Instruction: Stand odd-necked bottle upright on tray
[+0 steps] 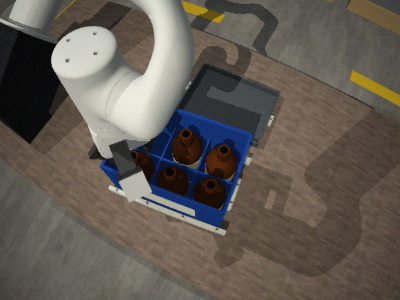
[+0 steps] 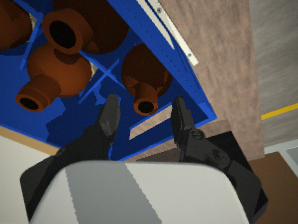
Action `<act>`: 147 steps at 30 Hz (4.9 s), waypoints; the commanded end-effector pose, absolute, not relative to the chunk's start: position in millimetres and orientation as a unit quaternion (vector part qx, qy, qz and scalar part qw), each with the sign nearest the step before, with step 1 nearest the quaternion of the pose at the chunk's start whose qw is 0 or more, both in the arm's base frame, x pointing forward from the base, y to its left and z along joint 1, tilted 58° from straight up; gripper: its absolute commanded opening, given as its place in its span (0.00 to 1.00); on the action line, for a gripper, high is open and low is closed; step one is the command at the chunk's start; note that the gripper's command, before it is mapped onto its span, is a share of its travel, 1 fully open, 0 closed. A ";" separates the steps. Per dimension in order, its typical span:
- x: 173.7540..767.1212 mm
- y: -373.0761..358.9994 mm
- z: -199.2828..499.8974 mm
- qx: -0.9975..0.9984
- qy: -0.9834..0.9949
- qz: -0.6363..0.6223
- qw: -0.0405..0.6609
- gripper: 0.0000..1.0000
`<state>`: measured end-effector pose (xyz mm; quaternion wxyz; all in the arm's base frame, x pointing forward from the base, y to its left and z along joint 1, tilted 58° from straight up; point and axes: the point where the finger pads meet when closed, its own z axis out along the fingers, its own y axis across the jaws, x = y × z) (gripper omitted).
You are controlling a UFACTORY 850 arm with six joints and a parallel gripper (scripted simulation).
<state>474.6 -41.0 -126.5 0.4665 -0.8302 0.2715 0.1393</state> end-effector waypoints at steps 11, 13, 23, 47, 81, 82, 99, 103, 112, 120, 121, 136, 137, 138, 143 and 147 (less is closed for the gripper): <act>475.7 -30.2 -133.3 -0.830 0.272 0.138 0.466 0.65; 475.7 -29.0 -134.1 -0.830 0.272 0.138 0.466 0.65; 475.8 -26.3 -135.7 -0.830 0.272 0.138 0.466 0.65; 475.8 -26.0 -135.9 -0.830 0.272 0.138 0.466 0.00; 475.8 -26.0 -135.9 -0.830 0.272 0.138 0.466 0.00; 475.8 -26.0 -135.9 -0.830 0.272 0.138 0.466 0.00; 475.8 -26.0 -135.9 -0.830 0.272 0.138 0.466 0.65; 475.8 -26.0 -135.9 -0.830 0.272 0.138 0.466 0.65; 475.8 -26.0 -135.9 -0.830 0.272 0.138 0.466 0.65; 475.8 -26.1 -135.9 -0.830 0.272 0.138 0.466 0.65; 475.8 -26.1 -135.9 -0.830 0.272 0.138 0.466 0.65; 475.2 -45.6 -123.8 -0.830 0.272 0.138 0.466 0.65; 475.2 -45.6 -123.8 -0.830 0.272 0.138 0.466 0.65; 475.2 -45.6 -123.8 -0.830 0.272 0.138 0.466 0.65; 474.9 -59.8 -115.0 -0.830 0.272 0.138 0.466 0.65; 474.5 -71.7 -107.6 -0.830 0.272 0.138 0.466 0.65</act>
